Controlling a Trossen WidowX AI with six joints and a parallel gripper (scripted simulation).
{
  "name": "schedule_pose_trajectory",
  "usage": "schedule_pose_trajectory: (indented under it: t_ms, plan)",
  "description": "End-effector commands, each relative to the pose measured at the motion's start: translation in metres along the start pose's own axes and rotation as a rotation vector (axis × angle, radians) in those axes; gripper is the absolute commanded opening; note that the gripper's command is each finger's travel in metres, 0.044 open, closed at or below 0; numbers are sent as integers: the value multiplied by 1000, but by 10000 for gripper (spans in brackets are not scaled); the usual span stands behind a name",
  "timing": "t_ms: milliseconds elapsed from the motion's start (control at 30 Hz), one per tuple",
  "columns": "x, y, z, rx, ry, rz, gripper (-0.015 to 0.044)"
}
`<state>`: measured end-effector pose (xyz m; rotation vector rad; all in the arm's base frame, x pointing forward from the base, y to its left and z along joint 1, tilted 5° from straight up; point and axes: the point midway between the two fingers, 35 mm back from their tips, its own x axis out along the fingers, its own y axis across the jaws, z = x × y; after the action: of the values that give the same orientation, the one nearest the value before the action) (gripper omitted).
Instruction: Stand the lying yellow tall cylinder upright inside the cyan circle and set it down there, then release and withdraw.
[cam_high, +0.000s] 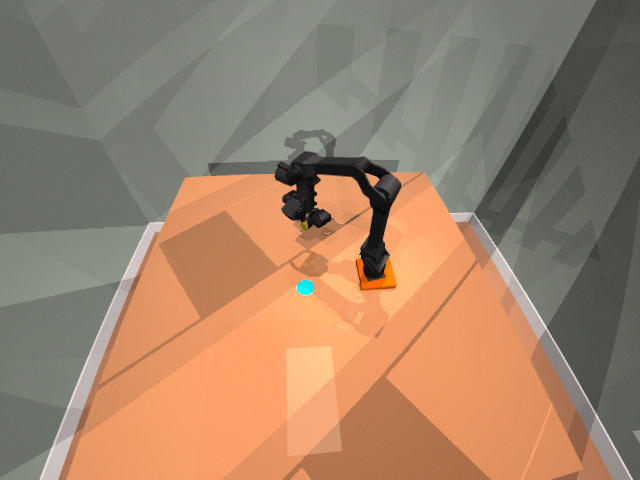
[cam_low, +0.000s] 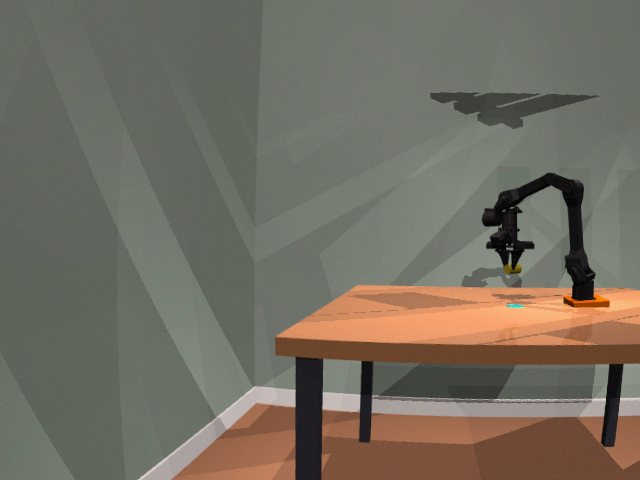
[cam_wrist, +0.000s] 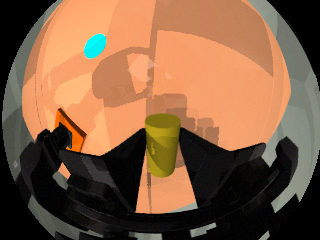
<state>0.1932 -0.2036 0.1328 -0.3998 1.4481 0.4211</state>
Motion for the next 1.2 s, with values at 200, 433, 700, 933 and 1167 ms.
schedule_pose_trajectory:
  t_ms: [200,433,700,933,1167]
  plan:
    - [-17,5,8,-18,-9,-9,105]
    - [-19,16,28,-59,-15,-7,105]
    - [-21,30,50,-106,-23,-4,105]
    - [-23,41,63,-112,-23,-3,105]
    - [-24,52,75,-108,-21,-2,105]
